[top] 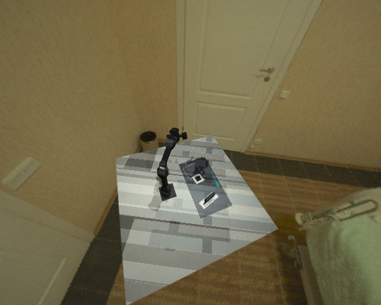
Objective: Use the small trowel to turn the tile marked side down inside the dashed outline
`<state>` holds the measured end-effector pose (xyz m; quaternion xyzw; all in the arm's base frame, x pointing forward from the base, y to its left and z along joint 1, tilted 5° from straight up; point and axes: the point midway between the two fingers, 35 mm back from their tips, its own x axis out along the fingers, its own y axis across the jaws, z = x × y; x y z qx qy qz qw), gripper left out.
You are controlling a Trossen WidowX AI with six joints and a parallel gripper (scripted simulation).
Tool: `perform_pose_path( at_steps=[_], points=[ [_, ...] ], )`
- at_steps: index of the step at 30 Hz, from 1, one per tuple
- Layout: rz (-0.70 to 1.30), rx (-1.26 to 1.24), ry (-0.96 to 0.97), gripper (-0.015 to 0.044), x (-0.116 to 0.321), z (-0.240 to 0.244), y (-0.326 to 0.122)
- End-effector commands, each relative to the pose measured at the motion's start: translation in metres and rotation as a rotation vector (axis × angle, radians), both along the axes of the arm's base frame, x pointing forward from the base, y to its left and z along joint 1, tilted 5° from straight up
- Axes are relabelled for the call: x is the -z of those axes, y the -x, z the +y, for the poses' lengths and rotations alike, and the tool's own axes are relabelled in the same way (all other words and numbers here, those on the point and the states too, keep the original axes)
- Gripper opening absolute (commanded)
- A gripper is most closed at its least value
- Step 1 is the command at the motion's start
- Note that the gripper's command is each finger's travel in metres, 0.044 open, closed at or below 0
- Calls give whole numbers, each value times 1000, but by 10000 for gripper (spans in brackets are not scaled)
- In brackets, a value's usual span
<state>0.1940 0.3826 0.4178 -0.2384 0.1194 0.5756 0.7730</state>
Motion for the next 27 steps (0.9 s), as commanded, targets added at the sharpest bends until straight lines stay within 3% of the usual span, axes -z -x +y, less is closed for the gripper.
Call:
perform_pose_path(
  at_steps=[1,11,21,25,27],
  points=[
    [0,0,0,374,0,0,0],
    [0,0,0,111,0,0,0],
    [0,0,0,100,0,0,0],
    [0,0,0,0,0,0,0],
    [0,0,0,0,0,0,0]
  ],
)
